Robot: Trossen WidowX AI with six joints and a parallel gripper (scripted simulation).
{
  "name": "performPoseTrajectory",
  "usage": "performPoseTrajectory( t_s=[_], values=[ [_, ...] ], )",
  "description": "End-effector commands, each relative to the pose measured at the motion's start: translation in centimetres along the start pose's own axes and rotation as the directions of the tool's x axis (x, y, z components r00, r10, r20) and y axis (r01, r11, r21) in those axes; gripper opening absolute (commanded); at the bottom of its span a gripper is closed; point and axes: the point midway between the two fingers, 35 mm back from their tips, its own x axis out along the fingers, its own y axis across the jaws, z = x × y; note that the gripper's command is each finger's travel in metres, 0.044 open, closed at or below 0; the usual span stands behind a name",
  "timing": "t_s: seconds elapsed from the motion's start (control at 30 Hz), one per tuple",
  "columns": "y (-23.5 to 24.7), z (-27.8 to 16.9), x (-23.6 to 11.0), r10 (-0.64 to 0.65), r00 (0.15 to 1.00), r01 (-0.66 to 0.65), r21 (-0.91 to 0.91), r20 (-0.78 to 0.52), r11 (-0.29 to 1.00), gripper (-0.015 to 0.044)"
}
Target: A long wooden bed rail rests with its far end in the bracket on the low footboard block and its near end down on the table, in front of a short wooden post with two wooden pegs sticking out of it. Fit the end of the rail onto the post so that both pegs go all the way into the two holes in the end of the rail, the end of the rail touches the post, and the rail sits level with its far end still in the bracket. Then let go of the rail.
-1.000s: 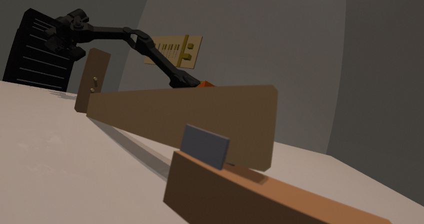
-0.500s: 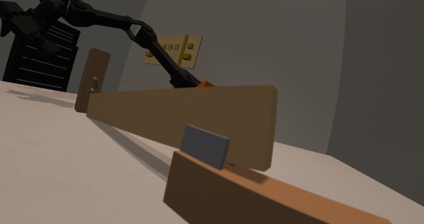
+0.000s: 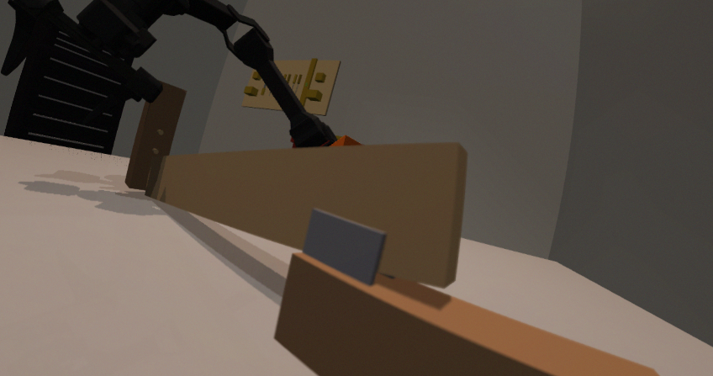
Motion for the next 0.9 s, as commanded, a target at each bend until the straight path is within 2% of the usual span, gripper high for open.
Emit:
performPoseTrajectory(
  t_s=[0.0,0.23,0.5,0.87],
  values=[
    [5.1,4.4,-1.4,0.131,0.989,-0.127,-0.051,0.065,0.991,0.0440],
    [13.7,7.8,-5.5,0.356,0.933,-0.349,-0.114,0.049,0.930,0.0440],
    [14.0,7.9,-5.5,0.362,0.931,-0.354,-0.115,0.047,0.928,0.0440],
    [14.5,8.0,-3.8,0.361,0.931,-0.354,-0.115,0.048,0.928,0.0440]
  ],
)
